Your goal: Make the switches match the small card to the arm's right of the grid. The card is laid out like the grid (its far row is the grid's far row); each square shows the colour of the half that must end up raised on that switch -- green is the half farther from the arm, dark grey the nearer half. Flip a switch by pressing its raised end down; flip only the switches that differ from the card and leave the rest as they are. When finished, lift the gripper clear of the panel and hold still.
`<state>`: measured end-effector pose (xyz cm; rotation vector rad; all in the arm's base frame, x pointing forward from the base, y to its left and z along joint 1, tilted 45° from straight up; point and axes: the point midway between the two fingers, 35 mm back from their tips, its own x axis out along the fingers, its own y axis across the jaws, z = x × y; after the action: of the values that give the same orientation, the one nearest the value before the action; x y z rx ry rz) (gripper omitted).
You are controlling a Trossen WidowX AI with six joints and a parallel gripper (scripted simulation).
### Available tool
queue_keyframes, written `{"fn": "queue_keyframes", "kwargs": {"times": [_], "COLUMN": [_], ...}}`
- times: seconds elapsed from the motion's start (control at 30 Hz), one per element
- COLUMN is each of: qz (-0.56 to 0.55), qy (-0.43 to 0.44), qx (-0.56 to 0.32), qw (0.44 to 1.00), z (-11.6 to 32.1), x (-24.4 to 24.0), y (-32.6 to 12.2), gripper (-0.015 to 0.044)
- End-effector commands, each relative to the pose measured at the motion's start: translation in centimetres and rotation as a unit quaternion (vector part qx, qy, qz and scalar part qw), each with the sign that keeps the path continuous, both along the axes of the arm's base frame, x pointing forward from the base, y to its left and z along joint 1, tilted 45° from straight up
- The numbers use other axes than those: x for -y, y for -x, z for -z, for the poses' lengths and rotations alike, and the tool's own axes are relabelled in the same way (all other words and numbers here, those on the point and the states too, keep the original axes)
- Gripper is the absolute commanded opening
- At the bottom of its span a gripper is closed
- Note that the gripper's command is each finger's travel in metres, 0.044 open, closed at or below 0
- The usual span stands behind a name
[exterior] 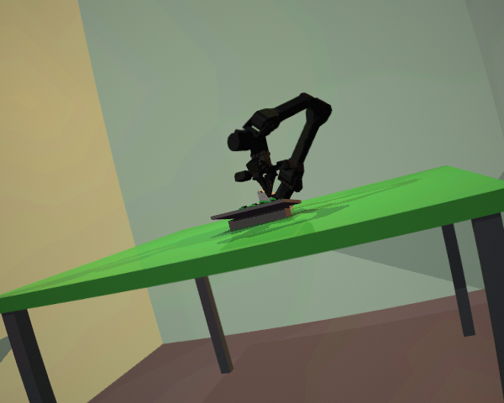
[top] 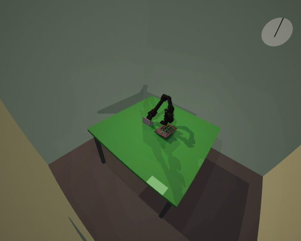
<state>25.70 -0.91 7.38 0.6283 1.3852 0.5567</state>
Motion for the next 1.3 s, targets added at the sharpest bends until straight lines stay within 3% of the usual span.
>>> {"fn": "queue_keyframes", "kwargs": {"times": [0.0, 1.27], "qz": [0.001, 0.001], "qy": [-0.004, -0.004], "qx": [-0.004, -0.004], "qw": [1.000, 1.000], "z": [0.52, 0.85], "x": [-0.59, -0.93], "y": [0.07, 0.01], "gripper": [0.0000, 0.0000]}}
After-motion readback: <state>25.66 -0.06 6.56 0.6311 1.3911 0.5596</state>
